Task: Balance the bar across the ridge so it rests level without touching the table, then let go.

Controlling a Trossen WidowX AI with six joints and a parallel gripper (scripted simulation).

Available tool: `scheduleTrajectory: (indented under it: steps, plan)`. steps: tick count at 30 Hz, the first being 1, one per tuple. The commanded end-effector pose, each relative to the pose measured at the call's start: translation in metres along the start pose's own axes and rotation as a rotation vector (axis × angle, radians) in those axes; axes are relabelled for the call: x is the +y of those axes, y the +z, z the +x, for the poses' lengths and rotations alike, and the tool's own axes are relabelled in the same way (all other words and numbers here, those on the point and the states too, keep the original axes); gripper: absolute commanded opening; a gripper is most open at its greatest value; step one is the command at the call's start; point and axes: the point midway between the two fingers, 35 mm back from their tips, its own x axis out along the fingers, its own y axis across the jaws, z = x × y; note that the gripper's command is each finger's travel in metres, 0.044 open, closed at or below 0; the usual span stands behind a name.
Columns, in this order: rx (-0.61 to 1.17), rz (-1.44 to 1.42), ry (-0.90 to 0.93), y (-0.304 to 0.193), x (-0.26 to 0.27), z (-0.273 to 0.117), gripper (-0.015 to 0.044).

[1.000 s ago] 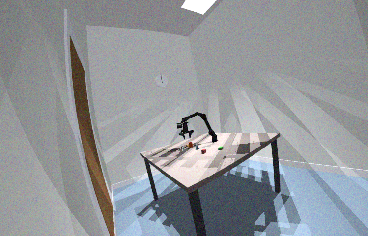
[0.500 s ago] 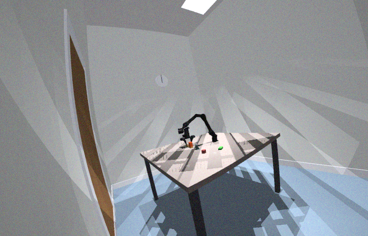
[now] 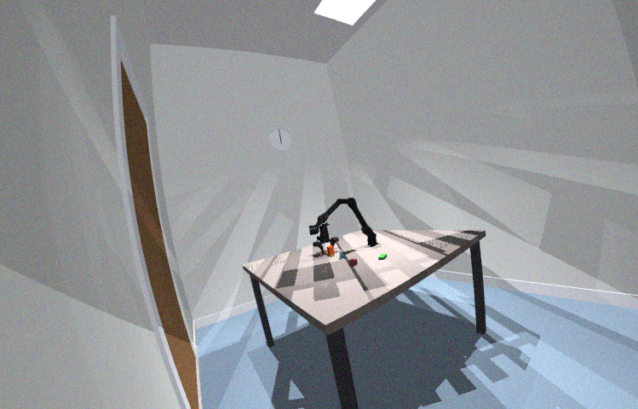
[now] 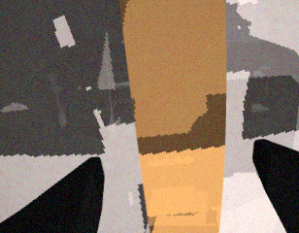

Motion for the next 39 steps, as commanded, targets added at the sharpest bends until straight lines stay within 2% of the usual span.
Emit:
scheduleTrajectory:
  steps: [1,12,18,26,30,39]
  plan:
    - [-0.002,0.004,-0.005,0.000,-0.001,0.005,0.0315]
    - [-0.002,0.004,-0.005,0.000,-0.001,0.005,0.0315]
    - [0.001,0.000,-0.005,0.000,-0.001,0.005,0.0157]
    - [0.001,0.000,-0.005,0.000,-0.001,0.005,0.0104]
    - [0.001,0.000,-0.005,0.000,0.000,-0.001,0.0000]
    - [0.000,0.001,-0.004,0.001,0.003,-0.024,0.0000]
